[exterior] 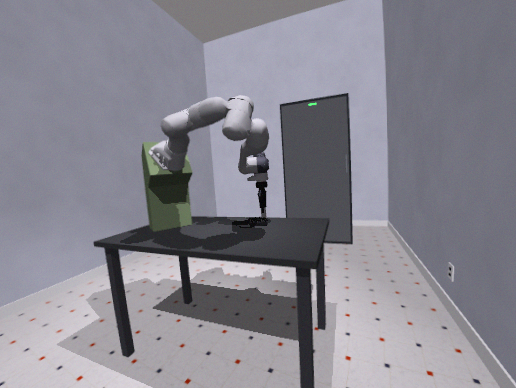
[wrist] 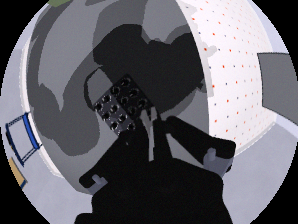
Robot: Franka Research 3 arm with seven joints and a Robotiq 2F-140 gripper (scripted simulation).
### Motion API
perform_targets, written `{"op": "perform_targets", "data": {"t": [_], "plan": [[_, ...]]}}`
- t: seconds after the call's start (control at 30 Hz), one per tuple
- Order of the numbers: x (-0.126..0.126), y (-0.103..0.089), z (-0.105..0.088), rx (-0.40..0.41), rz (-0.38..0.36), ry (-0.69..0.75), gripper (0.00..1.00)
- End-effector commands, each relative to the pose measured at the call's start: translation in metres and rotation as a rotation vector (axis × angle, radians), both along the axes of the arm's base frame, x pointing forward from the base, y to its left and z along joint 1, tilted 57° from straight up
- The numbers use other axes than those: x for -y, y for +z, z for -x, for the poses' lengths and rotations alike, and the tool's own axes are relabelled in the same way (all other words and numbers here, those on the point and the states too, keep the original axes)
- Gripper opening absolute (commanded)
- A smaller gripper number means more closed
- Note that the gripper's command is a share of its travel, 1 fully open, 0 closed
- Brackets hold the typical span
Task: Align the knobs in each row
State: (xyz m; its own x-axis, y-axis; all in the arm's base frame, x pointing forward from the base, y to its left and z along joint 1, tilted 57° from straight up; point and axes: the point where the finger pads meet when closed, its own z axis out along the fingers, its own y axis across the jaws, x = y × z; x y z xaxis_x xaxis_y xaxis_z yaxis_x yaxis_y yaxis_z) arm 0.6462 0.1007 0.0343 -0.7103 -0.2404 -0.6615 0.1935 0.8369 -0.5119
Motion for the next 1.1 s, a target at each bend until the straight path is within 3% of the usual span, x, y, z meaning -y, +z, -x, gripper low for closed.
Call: {"op": "perform_targets", "data": {"t": [0.0,0.43,0.47,1.07], "plan": [[0.0022,-0.0002,-0.0010,-0.033,0.039,0.026,0.05],[0.0022,-0.0002,-0.0010,-0.033,0.039,0.026,0.05],[0.0022,-0.0002,-0.0010,-0.033,0.039,0.026,0.12],[0.0022,-0.0002,-0.0010,-0.033,0.039,0.026,0.12]]}}
